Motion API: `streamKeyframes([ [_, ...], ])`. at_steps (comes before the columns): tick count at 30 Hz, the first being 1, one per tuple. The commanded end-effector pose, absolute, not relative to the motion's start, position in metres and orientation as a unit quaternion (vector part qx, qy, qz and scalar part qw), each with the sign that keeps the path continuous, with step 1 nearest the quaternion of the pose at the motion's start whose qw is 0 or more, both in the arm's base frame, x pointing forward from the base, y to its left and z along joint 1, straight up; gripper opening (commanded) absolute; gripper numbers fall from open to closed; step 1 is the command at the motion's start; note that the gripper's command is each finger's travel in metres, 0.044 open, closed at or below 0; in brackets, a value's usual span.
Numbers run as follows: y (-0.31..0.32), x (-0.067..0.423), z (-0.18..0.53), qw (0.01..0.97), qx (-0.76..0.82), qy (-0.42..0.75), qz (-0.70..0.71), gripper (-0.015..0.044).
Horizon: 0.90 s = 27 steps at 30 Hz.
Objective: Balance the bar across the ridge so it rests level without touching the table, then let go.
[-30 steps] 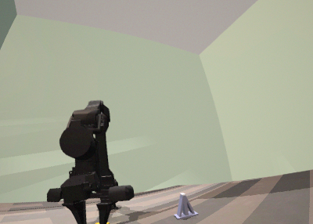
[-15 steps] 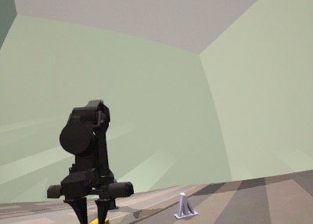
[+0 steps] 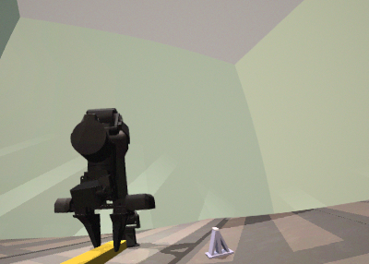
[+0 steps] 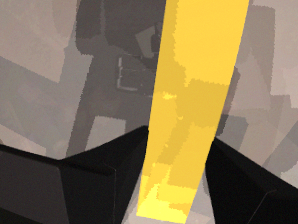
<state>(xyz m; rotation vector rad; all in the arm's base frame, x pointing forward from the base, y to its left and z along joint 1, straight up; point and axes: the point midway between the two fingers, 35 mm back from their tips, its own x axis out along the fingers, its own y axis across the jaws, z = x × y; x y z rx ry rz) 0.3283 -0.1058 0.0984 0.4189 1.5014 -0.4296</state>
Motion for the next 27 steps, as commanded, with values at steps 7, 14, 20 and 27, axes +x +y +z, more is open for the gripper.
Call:
streamKeyframes([
  [7,-0.105,0.329,0.127,0.694,0.190,0.668,-0.192,0.0000],
  [14,-0.105,0.326,0.145,0.693,0.190,0.668,-0.192,0.0000],
  [20,-0.103,0.323,0.160,0.693,0.191,0.668,-0.192,0.0000],
  [27,-0.090,0.327,0.162,0.685,0.219,0.660,-0.217,0.0000],
])
